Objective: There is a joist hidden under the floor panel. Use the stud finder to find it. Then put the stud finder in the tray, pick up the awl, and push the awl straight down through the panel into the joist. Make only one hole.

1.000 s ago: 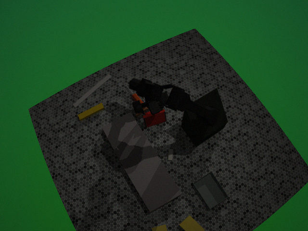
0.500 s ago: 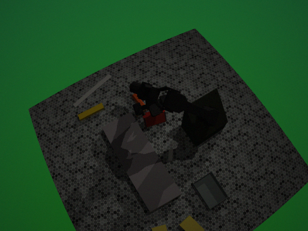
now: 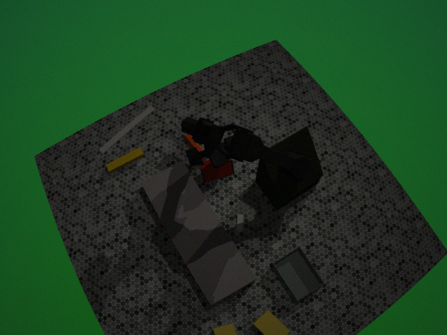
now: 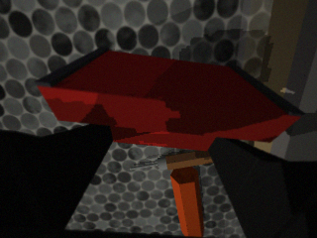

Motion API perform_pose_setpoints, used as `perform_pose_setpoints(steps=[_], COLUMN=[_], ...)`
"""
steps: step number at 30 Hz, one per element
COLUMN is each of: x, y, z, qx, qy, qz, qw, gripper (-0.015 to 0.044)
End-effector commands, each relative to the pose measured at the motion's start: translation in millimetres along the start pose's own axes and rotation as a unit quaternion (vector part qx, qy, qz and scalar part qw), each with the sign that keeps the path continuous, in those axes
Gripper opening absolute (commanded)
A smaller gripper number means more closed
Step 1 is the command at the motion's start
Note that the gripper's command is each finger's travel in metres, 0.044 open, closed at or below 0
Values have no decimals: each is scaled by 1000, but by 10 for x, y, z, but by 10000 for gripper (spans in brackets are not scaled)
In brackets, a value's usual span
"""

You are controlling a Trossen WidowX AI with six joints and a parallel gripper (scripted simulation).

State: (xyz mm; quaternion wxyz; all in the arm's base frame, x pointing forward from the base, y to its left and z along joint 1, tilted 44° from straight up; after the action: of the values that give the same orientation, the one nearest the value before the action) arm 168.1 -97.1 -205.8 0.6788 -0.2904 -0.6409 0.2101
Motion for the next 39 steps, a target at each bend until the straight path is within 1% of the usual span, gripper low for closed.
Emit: perform_pose_setpoints(steps=[1, 13, 30, 39], x=[2, 12, 51, 60], y=[2, -215, -583, -592], z=[-1, -17, -10, -9], qx=[-1, -1, -1, 1], qy=[2, 2, 2, 2], qz=[-1, 0, 1, 7], qw=[1000, 1000, 1000, 1000], gripper=[314, 0, 0, 0])
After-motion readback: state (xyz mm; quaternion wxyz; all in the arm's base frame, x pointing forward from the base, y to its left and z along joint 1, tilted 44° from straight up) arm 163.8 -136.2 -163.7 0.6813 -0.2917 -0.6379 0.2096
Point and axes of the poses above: the point midway between the two fingers, 35 mm back from their tips, its own y axis out along the fingers, its own z axis across the jaws, x = y × z, the point moved 2 cm from there along -y, back along the fingers, and after that the axes turned 10 degrees about -y, right-handed, at the moved point
